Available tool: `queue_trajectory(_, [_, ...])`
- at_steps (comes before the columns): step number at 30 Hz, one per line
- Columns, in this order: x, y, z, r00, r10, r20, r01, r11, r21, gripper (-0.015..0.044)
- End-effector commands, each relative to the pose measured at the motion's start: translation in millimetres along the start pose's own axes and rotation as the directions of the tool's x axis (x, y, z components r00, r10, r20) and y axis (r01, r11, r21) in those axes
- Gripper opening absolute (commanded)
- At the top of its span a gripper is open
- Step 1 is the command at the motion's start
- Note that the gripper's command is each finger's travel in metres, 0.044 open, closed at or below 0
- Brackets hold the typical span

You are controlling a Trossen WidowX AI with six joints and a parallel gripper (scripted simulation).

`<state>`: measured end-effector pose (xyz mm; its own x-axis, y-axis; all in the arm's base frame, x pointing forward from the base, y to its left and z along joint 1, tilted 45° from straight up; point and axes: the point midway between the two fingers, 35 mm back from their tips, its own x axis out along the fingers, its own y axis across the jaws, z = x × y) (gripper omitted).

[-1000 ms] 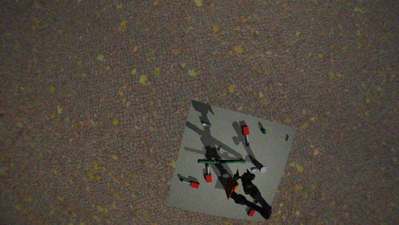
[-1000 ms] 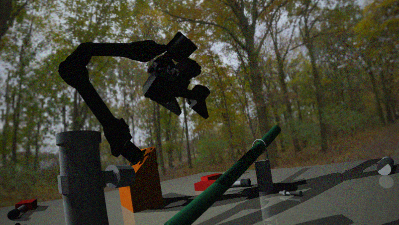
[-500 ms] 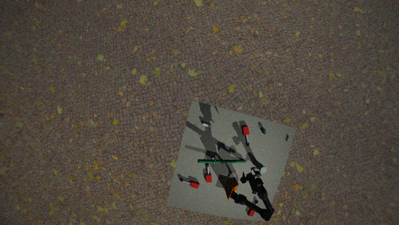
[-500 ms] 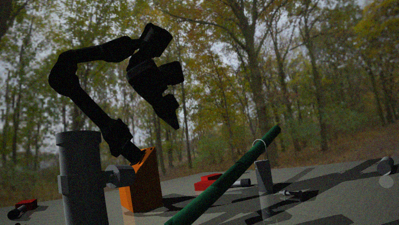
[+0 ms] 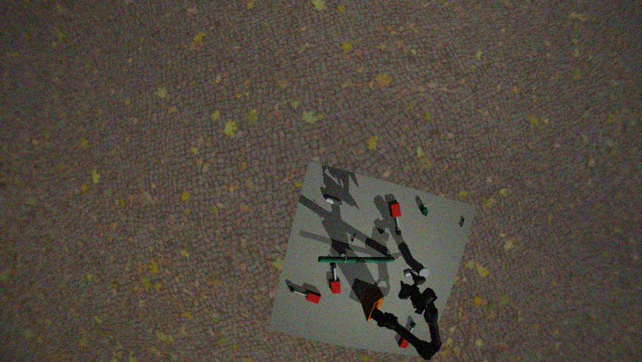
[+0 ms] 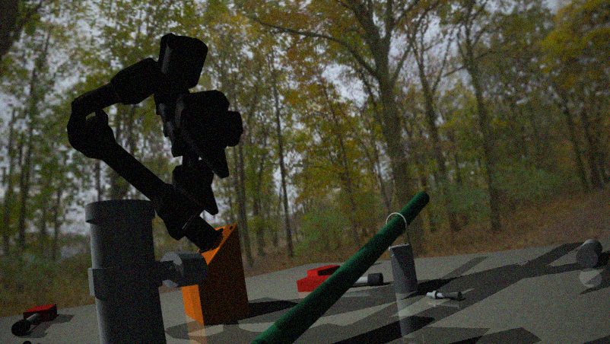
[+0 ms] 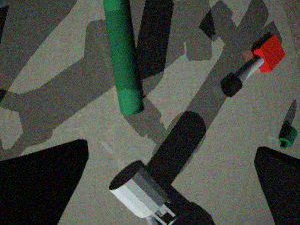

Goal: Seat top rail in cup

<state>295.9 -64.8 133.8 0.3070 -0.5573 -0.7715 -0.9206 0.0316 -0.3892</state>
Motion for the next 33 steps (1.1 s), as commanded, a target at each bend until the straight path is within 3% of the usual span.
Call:
queue_trajectory(1, [-22,17,-55,0.997,-0.035,0.064,0.066,0.812,-0.581,0.044])
queue_trajectory(20, [-22,17,-57,0.997,-0.036,0.065,0.068,0.787,-0.613,0.044])
queue_trajectory(28, [22,35,-69,0.997,-0.037,0.062,0.068,0.787,-0.613,0.044])
queue_trajectory(33, [24,35,-70,0.997,-0.038,0.062,0.068,0.787,-0.613,0.044])
